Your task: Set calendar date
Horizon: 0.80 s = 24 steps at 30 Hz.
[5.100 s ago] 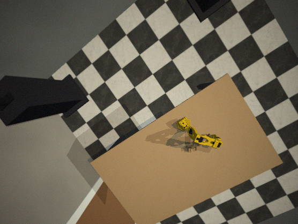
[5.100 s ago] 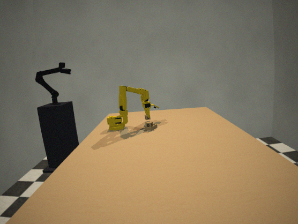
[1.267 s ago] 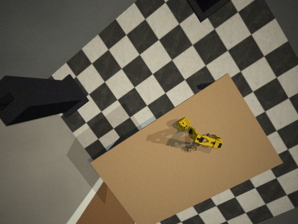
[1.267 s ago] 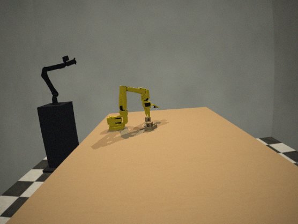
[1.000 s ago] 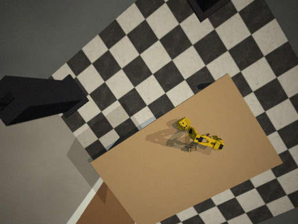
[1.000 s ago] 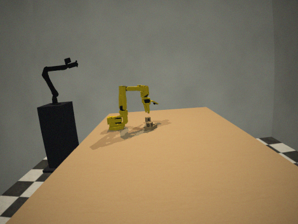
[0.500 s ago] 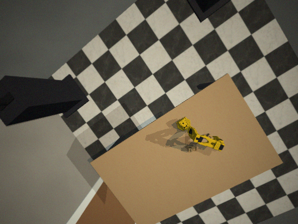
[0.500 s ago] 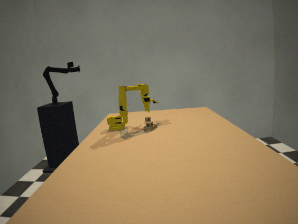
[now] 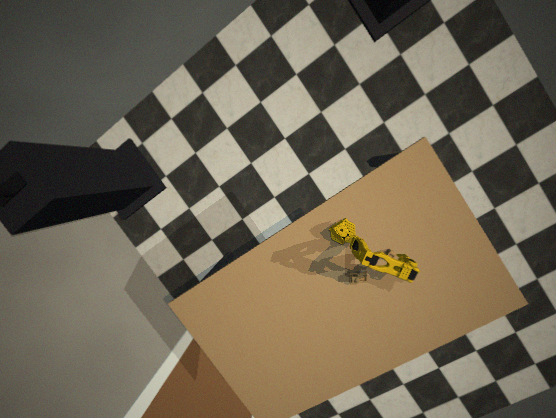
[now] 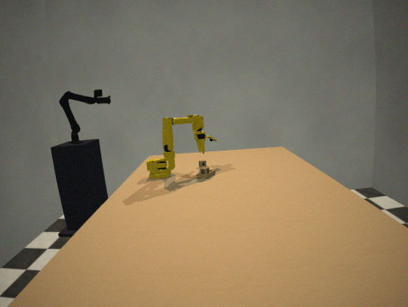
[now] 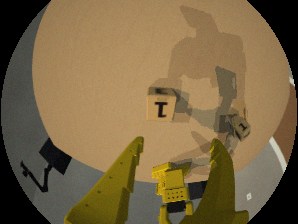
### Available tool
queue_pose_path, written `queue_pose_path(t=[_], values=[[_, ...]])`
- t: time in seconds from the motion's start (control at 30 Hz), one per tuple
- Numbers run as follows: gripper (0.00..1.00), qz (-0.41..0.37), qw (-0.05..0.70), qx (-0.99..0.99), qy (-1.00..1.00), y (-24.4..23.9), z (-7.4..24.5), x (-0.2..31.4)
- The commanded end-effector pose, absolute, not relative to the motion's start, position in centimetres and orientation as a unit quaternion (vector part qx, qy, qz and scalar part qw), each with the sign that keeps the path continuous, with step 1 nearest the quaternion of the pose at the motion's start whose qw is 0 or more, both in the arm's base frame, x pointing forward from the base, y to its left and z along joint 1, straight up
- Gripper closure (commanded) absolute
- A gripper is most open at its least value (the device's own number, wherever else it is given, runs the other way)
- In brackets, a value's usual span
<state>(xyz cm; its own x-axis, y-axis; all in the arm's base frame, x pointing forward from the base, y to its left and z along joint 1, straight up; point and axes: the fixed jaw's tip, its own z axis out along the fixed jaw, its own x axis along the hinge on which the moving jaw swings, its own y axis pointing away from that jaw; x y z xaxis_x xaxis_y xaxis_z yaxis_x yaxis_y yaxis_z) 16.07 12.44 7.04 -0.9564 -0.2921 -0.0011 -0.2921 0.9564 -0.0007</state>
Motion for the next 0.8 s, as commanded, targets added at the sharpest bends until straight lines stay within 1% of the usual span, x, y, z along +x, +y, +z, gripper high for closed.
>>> queue_pose_path(t=[0.0,0.27,0.33,0.57,0.77], values=[[0.64,0.025,0.048,-0.140,0.989,12.8,9.0,16.7],[0.65,0.072,0.139,-0.139,0.978,12.9,12.8,16.9],[0.65,0.072,0.139,-0.139,0.978,12.9,12.8,16.9],[0.65,0.114,0.222,-0.136,0.959,12.6,16.2,16.5],[0.65,0.127,0.247,-0.135,0.951,12.4,17.2,16.2]])
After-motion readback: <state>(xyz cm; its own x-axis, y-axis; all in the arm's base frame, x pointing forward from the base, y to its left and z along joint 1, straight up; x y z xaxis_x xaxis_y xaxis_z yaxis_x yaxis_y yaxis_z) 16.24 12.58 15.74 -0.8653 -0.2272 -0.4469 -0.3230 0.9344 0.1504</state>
